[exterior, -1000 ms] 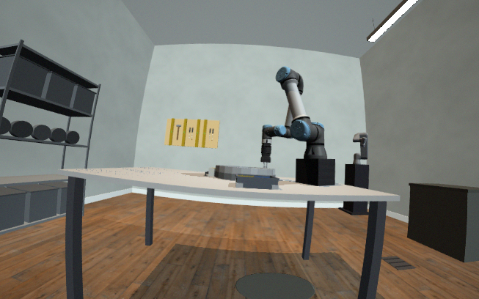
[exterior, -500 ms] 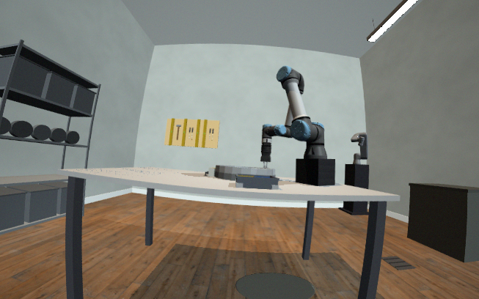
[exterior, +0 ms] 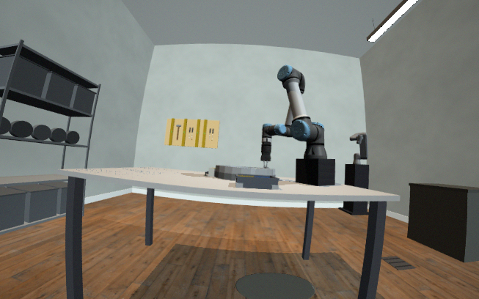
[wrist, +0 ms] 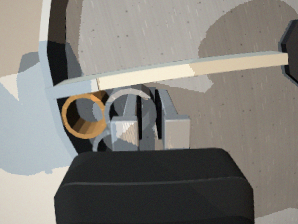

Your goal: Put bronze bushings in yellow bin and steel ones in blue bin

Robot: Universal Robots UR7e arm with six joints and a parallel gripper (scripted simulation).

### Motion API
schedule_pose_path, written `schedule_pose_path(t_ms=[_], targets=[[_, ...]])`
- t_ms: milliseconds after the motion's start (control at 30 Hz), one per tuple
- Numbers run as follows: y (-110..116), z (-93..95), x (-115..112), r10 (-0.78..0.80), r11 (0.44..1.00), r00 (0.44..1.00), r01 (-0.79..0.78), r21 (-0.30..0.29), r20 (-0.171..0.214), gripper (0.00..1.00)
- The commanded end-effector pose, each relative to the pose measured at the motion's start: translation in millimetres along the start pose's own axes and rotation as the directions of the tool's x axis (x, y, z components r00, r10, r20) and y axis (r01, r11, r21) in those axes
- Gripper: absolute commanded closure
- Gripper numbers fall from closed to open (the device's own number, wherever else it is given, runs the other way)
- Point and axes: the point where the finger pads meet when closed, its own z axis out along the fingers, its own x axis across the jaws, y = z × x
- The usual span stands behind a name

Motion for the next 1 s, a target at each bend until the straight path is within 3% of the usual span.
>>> schedule_pose_path(t_ms=[0,967], targets=[[0.3,-1.7,0.3,0.000,1.000,1.000,0.000,-0.001,-0.001,1.00],[0.3,-8.0,0.3,0.000,1.000,1.000,0.000,-0.001,-0.001,1.00]])
